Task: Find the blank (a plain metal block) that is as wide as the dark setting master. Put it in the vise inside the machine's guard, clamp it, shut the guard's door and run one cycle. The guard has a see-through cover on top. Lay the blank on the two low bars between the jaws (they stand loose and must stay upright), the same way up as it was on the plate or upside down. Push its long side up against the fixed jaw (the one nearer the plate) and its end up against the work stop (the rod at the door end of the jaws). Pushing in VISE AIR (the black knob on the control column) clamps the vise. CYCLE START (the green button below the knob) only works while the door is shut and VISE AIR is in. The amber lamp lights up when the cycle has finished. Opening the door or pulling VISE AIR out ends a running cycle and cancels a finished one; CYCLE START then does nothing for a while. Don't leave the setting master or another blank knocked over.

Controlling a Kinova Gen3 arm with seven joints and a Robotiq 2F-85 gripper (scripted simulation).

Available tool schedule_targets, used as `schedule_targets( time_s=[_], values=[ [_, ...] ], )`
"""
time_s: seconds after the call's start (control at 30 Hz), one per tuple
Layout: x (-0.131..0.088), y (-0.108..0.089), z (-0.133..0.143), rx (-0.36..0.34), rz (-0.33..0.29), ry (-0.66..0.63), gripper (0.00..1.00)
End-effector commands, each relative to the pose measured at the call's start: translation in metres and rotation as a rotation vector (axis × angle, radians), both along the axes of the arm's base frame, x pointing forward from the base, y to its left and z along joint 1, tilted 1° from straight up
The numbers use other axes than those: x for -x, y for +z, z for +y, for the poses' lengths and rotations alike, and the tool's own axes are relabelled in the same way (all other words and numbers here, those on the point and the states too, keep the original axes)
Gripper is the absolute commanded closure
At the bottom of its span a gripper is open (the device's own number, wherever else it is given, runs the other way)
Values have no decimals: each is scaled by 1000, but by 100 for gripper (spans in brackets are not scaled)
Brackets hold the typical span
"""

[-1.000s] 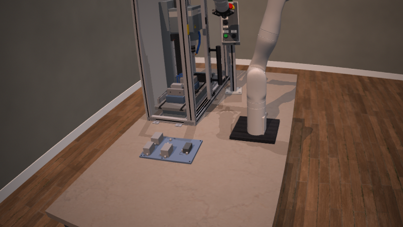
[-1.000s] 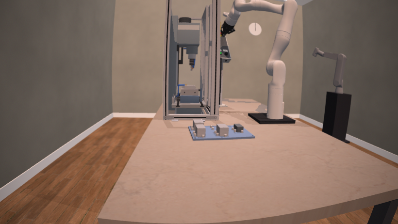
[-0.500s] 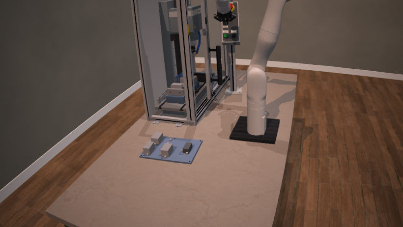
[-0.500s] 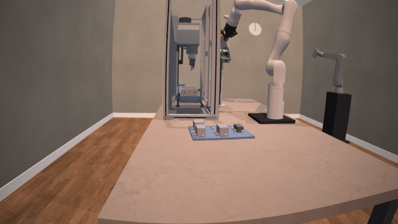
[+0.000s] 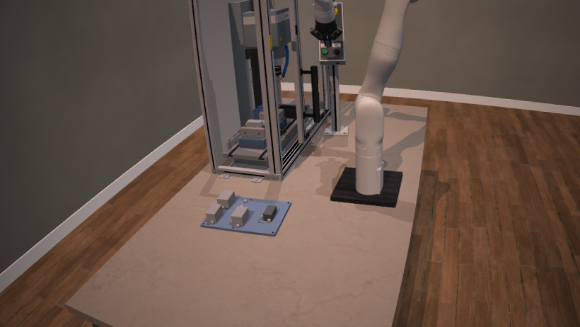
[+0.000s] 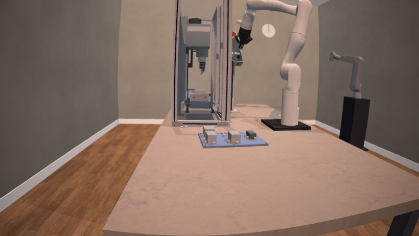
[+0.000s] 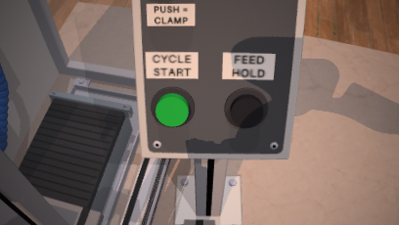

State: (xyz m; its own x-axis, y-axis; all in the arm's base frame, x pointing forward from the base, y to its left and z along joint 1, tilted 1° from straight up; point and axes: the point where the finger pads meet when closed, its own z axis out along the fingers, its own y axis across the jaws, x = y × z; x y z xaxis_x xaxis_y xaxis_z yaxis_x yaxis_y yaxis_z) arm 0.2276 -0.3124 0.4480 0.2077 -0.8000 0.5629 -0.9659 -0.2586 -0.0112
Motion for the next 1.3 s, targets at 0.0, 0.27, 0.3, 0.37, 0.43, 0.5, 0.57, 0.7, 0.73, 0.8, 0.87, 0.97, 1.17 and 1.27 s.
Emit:
schedule_targets(
  time_s=[0.0, 0.27, 0.3, 0.37, 0.43, 0.5, 0.57, 0.7, 0.73, 0.8, 0.87, 0.97, 1.17, 1.27],
  values=[
    [0, 0, 0, 0, -1, 0, 90],
    [16, -40, 24, -222, 59, 3, 90],
    [16, -40, 24, -222, 59, 3, 90],
    [16, -40, 24, -222, 59, 3, 90],
    [16, -40, 24, -222, 59, 3, 90],
    [16, -40, 24, -222, 59, 3, 90],
    [16, -40, 24, -222, 59, 3, 90],
    [17, -42, 26, -399, 106, 5, 90],
    [17, -43, 26, -444, 118, 5, 90],
    [17, -43, 26, -444, 118, 5, 90],
    [17, -43, 26, -444, 118, 5, 90],
    [17, -43, 26, -444, 118, 5, 90],
    [17, -42, 26, -452, 114, 6, 90],
    [18, -43, 26, -538, 142, 6, 90]
  ],
)
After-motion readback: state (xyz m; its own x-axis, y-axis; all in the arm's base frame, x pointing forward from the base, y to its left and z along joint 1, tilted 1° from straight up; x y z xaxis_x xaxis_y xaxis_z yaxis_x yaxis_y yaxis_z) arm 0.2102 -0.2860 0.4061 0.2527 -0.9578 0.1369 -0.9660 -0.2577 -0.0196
